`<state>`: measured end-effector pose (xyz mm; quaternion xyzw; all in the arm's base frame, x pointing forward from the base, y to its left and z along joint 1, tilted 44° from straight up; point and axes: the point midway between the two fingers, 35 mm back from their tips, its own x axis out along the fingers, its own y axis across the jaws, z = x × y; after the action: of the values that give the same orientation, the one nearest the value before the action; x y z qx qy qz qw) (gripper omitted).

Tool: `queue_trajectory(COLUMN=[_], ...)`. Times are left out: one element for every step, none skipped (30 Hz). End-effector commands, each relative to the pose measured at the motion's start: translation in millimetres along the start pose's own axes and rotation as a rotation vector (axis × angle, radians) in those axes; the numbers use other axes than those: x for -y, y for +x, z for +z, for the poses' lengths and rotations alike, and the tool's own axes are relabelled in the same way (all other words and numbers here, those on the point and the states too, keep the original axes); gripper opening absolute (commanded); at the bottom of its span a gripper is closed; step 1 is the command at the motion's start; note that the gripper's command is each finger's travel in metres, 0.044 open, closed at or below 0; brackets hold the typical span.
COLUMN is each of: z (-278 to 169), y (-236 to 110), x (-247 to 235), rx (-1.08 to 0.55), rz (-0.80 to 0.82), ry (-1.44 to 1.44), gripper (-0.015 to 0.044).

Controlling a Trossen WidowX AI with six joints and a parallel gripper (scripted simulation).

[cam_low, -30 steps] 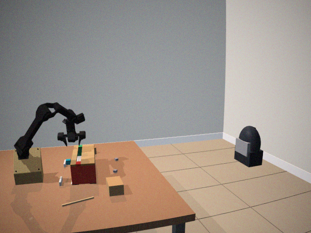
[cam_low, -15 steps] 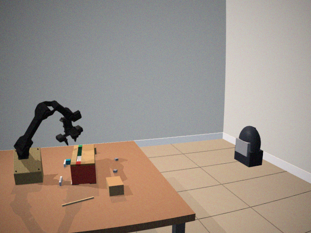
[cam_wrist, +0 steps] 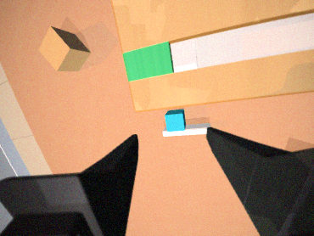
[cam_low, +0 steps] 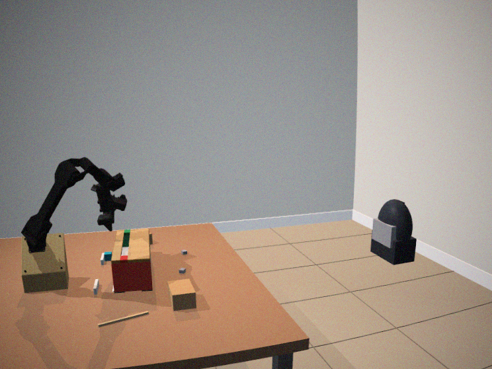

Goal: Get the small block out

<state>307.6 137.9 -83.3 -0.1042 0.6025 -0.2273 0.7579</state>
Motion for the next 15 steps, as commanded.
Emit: queue_trajectory(z=[-11.4,-12.3,-12.7,-13.2,-13.6,-14.1,-14.6,-15.0,-15.5,-15.9,-16.4,-17.2,-17.6,-18.1,-18.5], y=[4.5,4.4,4.4,4.3,4.3,4.2,4.2,4.1,4.0,4.0,3.9,3.7,3.6,3.5,3.4], x=[-7.7,-8.5,-8.9,-9.3,-9.7,-10.2,-10.6,-11.0,-11.4,-11.9,-12.3,-13.1,-13.5,-13.9,-14.3], rx=[0.031,0.032,0.031,0.029,0.027,0.025,0.022,0.019,0.015,0.011,0.007,0.003,-0.003,-0.008,-0.015], rz=[-0.127,-0.14,-0.149,-0.157,-0.165,-0.174,-0.182,-0.191,-0.2,-0.209,-0.218,-0.233,-0.242,-0.251,-0.261], ry=[-0.944,-1.007,-1.065,-1.124,-1.182,-1.24,-1.299,-1.357,-1.415,-1.473,-1.532,-1.593,-1.651,-1.709,-1.768], gripper=[0.0285,0.0285,0.0285,0.0285,0.0285,0.0285,0.0285,0.0285,0.0285,0.0285,0.0285,0.0285,0.0285,0.0285,0.0285])
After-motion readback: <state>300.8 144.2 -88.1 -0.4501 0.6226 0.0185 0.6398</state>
